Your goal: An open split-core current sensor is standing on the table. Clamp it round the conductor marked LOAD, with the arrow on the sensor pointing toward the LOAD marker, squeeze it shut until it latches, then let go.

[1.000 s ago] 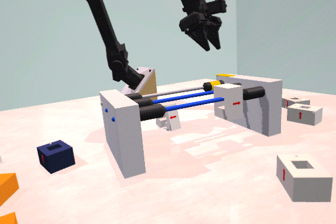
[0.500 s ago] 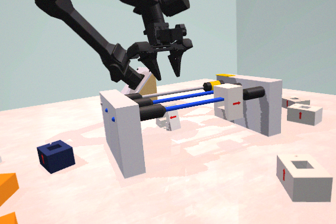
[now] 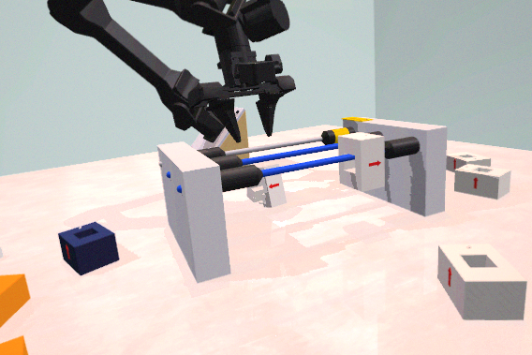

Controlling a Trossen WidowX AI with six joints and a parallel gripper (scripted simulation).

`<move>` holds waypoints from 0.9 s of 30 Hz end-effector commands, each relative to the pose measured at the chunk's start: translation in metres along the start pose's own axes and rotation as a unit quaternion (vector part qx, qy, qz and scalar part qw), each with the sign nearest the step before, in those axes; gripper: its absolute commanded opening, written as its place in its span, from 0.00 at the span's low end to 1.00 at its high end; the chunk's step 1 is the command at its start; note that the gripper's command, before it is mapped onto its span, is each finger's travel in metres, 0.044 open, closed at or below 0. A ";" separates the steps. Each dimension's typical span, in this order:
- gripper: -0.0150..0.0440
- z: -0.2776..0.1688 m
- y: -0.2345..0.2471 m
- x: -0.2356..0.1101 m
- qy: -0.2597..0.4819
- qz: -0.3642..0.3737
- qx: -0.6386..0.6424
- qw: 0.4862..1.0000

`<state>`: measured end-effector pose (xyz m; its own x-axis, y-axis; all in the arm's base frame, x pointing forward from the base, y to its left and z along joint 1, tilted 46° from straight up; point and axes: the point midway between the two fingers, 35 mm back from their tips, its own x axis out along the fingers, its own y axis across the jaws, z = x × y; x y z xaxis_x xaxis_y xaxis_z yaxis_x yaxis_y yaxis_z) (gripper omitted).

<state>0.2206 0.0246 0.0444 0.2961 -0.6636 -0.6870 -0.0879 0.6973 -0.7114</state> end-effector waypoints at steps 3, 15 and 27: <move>0.75 -0.001 -0.001 0.011 0.002 -0.003 -0.001 1.000; 0.75 -0.001 -0.001 0.031 0.001 -0.003 -0.001 1.000; 0.75 -0.002 -0.003 0.050 0.001 -0.005 -0.001 1.000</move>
<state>0.2339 -0.0055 0.0152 0.2984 -0.6645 -0.6851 -0.0851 0.6964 -0.7126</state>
